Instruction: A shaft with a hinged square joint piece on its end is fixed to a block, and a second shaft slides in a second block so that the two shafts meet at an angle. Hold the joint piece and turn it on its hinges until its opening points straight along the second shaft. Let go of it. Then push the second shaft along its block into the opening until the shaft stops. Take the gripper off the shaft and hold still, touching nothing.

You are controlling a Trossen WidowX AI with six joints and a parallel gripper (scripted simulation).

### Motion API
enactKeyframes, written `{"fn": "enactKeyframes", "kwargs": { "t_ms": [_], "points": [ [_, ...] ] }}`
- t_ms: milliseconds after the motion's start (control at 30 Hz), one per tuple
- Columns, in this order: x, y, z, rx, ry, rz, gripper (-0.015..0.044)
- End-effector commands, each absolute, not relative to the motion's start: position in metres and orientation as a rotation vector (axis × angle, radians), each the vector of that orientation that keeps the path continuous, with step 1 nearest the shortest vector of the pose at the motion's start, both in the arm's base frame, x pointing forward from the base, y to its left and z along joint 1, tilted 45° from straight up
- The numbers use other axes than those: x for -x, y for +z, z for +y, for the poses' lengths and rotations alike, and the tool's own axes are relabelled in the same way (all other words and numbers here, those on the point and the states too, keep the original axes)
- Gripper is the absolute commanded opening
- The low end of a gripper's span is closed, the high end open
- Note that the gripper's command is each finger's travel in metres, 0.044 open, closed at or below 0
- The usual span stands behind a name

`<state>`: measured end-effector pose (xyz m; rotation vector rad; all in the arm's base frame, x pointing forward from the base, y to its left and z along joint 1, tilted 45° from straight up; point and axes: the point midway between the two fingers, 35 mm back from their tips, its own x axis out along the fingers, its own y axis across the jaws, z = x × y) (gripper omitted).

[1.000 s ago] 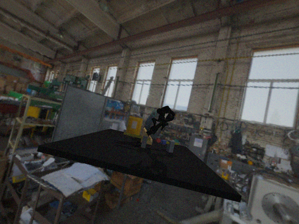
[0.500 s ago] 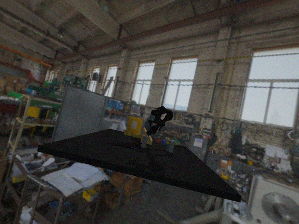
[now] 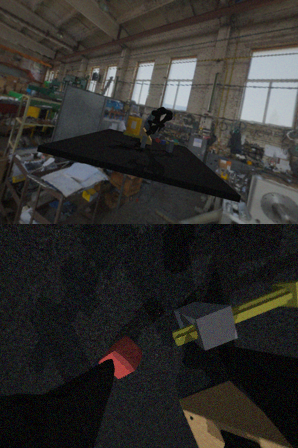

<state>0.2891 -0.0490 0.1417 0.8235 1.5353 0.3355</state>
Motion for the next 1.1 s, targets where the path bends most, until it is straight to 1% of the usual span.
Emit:
{"fn": "enactKeyframes", "kwargs": {
  "t_ms": [0,533,1067],
  "points": [
    [-0.288,0.141,-0.047,-0.883,0.249,1.558,0.0440],
    [-0.288,0.138,-0.041,-1.149,-0.118,1.605,0.0440],
    [-0.289,0.135,-0.035,-1.421,-0.495,1.572,0.0440]
  ]
}}
